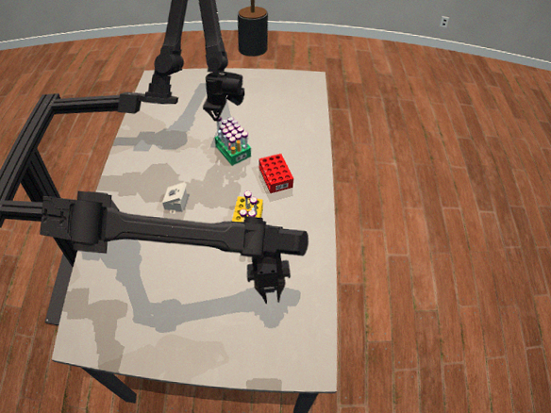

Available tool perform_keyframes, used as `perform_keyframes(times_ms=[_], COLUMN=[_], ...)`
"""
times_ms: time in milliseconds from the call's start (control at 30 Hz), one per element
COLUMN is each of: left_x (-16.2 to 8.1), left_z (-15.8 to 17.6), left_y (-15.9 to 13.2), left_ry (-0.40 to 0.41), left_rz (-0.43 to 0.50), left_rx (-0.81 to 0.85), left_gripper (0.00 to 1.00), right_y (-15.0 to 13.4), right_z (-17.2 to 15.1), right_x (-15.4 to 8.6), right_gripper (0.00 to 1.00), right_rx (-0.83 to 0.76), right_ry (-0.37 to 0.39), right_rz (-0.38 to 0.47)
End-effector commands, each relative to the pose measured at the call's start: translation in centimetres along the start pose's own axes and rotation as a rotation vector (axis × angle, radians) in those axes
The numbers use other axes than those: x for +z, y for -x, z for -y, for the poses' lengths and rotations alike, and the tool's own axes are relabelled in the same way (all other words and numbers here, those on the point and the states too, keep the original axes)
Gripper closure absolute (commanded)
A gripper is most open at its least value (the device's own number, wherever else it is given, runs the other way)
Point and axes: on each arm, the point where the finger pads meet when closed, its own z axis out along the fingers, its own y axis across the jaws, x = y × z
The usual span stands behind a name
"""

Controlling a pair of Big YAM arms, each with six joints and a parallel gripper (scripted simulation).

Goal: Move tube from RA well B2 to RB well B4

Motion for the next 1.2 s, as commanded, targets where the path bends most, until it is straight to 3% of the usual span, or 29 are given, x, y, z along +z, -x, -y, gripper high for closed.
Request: perform_keyframes(times_ms=[0,1167], left_x=[-1.0,-4.4], left_z=[0.0,0.1], left_y=[1.4,1.7], left_ry=[0.000,-0.006], left_rz=[0.025,0.031], left_rx=[-0.024,-0.029], left_gripper=[1.00,1.00], right_y=[0.9,0.9], right_z=[-0.9,-0.9], right_x=[-0.5,-0.5], right_gripper=[0.70,0.70], right_rx=[0.024,0.024], right_ry=[0.015,0.015], right_rz=[0.006,0.006])
